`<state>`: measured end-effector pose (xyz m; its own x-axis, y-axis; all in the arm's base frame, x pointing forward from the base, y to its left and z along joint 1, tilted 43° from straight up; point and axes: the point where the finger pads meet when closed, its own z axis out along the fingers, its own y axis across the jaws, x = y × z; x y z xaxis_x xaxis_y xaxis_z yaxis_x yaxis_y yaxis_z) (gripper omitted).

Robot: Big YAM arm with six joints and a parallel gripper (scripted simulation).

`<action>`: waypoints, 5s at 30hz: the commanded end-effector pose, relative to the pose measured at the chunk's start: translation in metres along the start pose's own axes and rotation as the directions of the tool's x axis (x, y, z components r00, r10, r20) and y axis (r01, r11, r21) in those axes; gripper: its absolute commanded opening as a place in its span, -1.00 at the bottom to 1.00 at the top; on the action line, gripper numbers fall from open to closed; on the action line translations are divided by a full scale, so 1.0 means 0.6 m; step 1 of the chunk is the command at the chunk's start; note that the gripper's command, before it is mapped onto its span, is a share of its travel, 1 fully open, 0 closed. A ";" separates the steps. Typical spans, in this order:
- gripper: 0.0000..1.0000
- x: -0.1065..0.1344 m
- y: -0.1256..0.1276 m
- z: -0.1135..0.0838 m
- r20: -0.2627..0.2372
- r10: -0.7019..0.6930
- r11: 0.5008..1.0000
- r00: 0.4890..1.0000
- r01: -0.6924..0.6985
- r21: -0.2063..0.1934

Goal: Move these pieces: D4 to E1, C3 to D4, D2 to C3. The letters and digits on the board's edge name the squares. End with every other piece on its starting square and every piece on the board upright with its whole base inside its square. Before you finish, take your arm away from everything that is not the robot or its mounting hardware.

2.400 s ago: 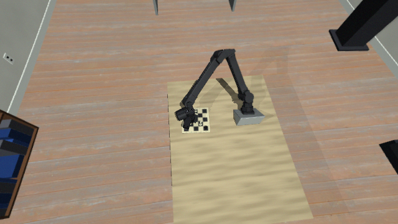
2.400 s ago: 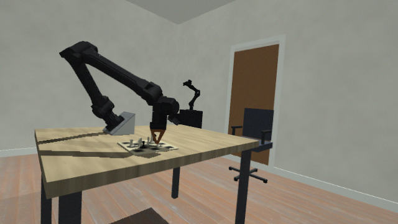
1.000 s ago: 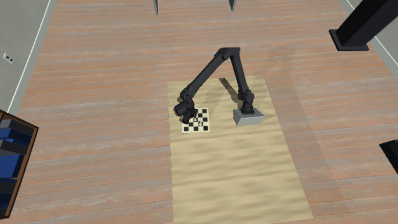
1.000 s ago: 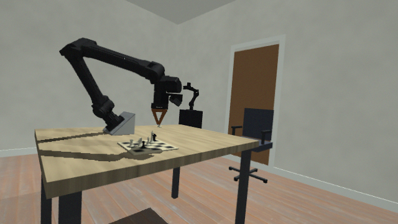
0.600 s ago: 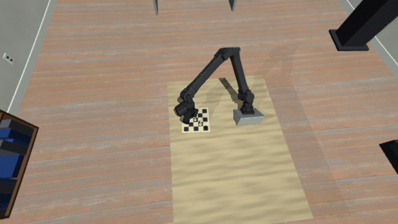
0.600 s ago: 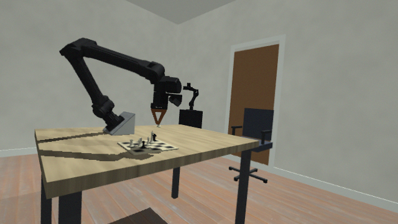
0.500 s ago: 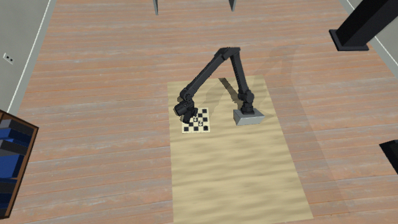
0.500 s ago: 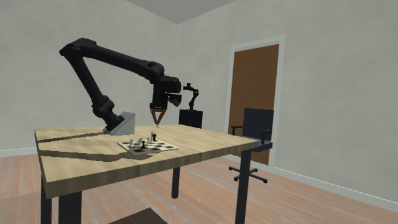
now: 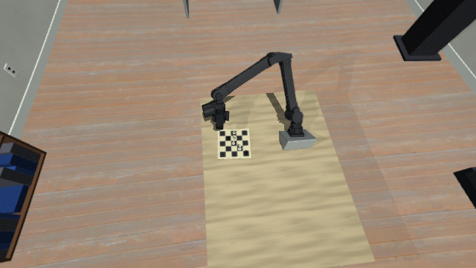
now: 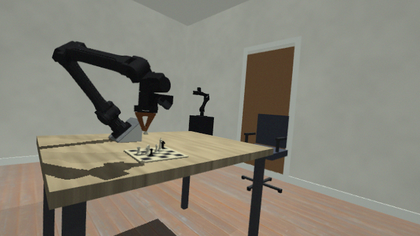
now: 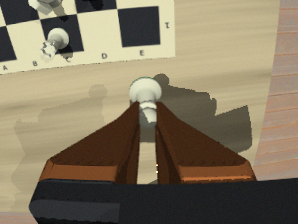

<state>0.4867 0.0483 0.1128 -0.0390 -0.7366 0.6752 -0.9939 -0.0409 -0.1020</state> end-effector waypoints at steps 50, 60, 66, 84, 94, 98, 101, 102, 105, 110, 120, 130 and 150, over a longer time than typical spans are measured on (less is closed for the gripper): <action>-1.00 -0.011 0.000 0.178 0.000 -0.073 0.997 0.997 0.073 -0.016; -1.00 -0.011 0.000 0.178 0.000 -0.070 0.997 0.998 0.070 -0.016; -1.00 -0.011 0.000 0.178 0.000 -0.070 0.997 0.998 0.070 -0.016; -1.00 -0.011 0.000 0.178 0.000 -0.070 0.997 0.998 0.070 -0.016; -1.00 -0.011 0.000 0.178 0.000 -0.070 0.997 0.998 0.070 -0.016; -1.00 -0.011 0.000 0.178 0.000 -0.070 0.997 0.998 0.070 -0.016; -1.00 -0.011 0.000 0.178 0.000 -0.070 0.997 0.998 0.070 -0.016; -1.00 -0.011 0.000 0.178 0.000 -0.070 0.997 0.998 0.070 -0.016; -1.00 -0.011 0.000 0.178 0.000 -0.070 0.997 0.998 0.070 -0.016; -1.00 -0.011 0.000 0.178 0.000 -0.070 0.997 0.998 0.070 -0.016; -1.00 -0.013 0.007 0.181 0.000 -0.079 0.997 0.997 0.079 -0.021; -1.00 -0.014 0.003 0.176 0.002 -0.067 0.998 0.998 0.067 -0.010; -1.00 -0.015 0.007 0.176 0.001 -0.072 0.997 0.997 0.072 -0.014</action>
<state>0.4900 -0.0123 0.0331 0.0395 -0.7329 0.6792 -0.9948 -0.0927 -0.0422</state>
